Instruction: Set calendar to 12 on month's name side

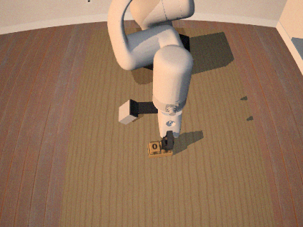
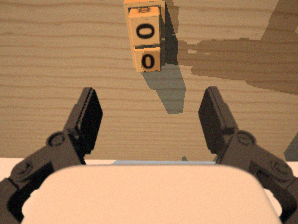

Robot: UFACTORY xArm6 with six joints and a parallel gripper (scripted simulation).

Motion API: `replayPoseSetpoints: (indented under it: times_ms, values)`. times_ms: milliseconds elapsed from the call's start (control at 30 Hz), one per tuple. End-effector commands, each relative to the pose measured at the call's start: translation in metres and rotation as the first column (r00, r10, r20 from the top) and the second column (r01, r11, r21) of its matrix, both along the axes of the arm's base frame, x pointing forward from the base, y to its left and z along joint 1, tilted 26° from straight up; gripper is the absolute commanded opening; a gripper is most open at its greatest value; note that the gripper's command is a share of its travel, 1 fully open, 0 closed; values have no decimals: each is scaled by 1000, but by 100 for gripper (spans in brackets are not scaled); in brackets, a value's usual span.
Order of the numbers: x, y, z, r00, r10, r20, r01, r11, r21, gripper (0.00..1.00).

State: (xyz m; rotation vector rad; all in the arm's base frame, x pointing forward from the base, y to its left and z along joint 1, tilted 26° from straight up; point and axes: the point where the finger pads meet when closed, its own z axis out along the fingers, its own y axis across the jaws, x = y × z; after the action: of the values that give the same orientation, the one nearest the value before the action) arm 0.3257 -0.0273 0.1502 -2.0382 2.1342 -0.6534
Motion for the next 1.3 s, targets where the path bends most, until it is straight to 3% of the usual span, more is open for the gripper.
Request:
replayPoseSetpoints:
  times_ms: [0,167,200,1267]
  values:
    - [2,2,0,998,59,-12,-59,998,-13,100]
    - [2,2,0,998,63,-13,-63,998,-15,100]
    - [2,2,0,998,63,-13,-63,998,-15,47]
    - [2,2,0,998,63,-13,-63,998,-15,47]
